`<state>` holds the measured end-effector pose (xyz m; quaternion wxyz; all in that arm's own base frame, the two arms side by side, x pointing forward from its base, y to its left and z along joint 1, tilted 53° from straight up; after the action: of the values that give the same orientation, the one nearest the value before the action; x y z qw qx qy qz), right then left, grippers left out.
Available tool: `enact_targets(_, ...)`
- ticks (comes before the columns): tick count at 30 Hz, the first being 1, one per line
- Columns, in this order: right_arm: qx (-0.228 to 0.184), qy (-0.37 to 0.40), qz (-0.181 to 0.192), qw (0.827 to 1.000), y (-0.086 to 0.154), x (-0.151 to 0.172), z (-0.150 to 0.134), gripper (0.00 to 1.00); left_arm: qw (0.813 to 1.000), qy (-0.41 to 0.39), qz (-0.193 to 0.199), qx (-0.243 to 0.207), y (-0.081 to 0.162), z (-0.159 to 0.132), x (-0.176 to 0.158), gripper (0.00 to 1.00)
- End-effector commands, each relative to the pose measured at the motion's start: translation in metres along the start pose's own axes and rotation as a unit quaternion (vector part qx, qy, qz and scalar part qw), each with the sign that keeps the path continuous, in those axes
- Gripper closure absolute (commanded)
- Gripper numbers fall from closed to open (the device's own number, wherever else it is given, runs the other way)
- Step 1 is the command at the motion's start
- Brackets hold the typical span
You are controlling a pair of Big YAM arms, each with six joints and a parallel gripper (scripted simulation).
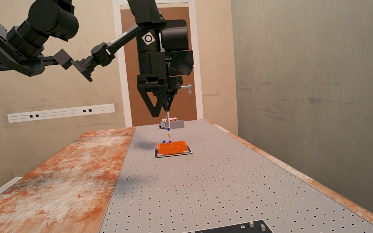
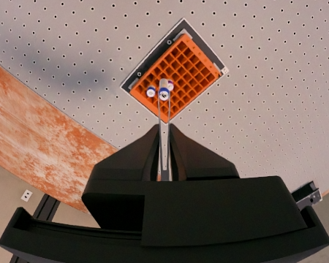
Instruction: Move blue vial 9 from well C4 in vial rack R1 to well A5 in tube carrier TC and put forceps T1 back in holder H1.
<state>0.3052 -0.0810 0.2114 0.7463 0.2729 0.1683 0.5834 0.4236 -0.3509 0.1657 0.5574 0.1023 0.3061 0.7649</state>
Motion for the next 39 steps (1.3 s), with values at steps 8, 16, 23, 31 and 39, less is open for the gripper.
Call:
enact_targets(8,-0.007,0.004,-0.002,1.000,0.002,-0.001,0.006,0.00,1.000,0.005,-0.005,0.000,0.004,-0.011,-0.026,0.91)
enact_targets(16,-0.007,0.004,-0.002,1.000,0.002,-0.001,0.006,0.00,1.000,0.012,-0.022,0.007,0.009,-0.021,-0.044,0.91)
enact_targets(23,-0.007,0.004,-0.002,1.000,0.002,-0.001,0.006,0.00,1.000,0.015,-0.020,0.003,0.010,-0.030,-0.059,0.91)
enact_targets(31,-0.007,0.004,-0.002,1.000,0.002,-0.001,0.006,0.00,1.000,0.011,-0.011,0.000,0.010,-0.036,-0.064,0.91)
enact_targets(39,-0.007,0.004,-0.002,1.000,0.002,-0.001,0.006,0.00,0.999,0.029,-0.008,-0.010,0.012,-0.011,-0.060,0.91)
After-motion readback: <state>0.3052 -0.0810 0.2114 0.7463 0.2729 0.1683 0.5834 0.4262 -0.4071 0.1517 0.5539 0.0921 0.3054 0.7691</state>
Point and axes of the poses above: on each arm, the point where the finger pads meet when closed, its own y axis back along the fingers, its own x axis across the jaws, z = x × y, the point moved 7 cm from there along y, back along the fingers, and after that the axes turned 15 degrees about -y, right-handed, at the moved point
